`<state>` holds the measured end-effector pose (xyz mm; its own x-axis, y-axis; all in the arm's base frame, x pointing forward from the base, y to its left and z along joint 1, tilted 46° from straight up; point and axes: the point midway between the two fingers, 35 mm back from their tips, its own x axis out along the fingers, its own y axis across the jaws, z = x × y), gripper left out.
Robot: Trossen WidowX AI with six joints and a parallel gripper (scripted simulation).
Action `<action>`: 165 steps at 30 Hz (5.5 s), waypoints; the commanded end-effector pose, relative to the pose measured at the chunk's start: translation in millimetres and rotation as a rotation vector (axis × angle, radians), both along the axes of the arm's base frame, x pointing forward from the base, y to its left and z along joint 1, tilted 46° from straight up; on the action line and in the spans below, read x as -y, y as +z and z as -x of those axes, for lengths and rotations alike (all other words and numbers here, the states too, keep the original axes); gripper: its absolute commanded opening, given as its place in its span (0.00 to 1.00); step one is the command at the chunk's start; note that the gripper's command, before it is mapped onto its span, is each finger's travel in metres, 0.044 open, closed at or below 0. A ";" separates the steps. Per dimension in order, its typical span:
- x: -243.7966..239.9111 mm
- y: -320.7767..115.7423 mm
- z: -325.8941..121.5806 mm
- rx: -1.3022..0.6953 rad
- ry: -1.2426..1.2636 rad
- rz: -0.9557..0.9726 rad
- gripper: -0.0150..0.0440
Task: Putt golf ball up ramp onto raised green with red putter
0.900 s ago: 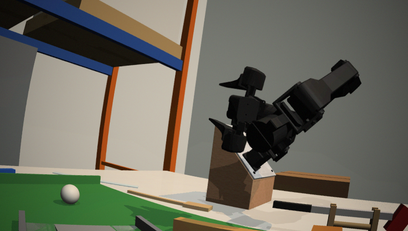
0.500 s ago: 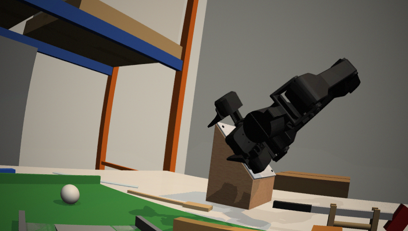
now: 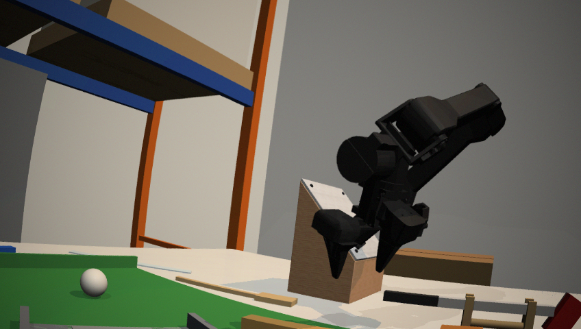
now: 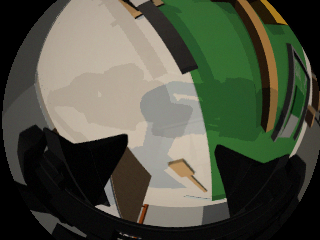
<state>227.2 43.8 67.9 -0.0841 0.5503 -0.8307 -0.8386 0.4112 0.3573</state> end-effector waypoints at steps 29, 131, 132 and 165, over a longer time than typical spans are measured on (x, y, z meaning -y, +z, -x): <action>-61.1 45.4 -33.5 0.609 0.253 -0.443 1.00; 79.1 12.8 -55.9 0.127 -0.272 -0.311 0.25; 84.6 8.7 -56.3 0.104 -0.300 -0.306 0.25; 225.1 -126.5 -9.1 -0.627 -1.124 -0.208 0.25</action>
